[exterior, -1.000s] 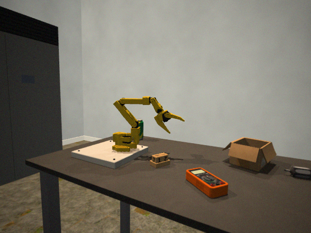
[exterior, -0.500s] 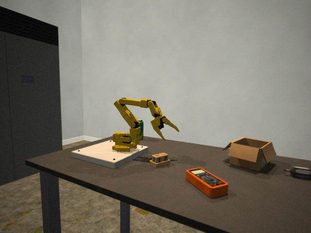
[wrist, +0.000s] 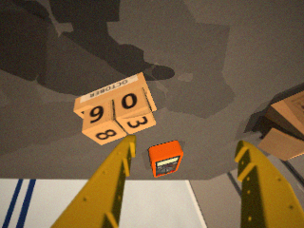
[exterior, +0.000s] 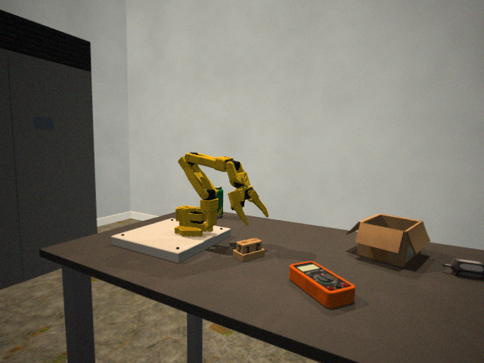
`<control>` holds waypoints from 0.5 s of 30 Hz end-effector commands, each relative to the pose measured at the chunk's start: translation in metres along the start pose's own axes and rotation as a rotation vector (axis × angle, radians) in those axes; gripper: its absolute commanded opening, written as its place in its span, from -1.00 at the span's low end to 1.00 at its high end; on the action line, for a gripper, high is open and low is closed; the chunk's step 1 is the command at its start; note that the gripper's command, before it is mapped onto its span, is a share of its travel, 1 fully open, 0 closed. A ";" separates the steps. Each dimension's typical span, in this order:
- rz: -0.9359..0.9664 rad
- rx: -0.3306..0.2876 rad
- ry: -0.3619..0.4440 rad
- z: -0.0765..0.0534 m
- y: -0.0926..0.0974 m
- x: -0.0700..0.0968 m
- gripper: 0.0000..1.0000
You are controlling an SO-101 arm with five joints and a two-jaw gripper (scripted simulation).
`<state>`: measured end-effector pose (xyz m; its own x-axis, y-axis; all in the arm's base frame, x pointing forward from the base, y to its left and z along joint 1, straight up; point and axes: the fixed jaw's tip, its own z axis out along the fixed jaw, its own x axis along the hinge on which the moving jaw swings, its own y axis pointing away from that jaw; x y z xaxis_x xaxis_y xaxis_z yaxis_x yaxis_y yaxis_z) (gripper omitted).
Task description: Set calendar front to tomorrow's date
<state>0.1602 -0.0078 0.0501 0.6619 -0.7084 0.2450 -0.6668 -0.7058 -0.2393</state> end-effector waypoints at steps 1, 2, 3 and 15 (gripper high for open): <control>-0.044 -0.031 -0.014 0.002 0.011 0.000 -0.31; -0.055 -0.036 -0.016 0.003 0.012 0.000 -0.31; -0.065 -0.041 -0.018 0.003 0.014 0.000 -0.32; -0.143 -0.075 -0.037 0.006 0.026 0.001 -0.37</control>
<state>0.1509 -0.0241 0.0420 0.7512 -0.6106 0.2508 -0.5922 -0.7912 -0.1525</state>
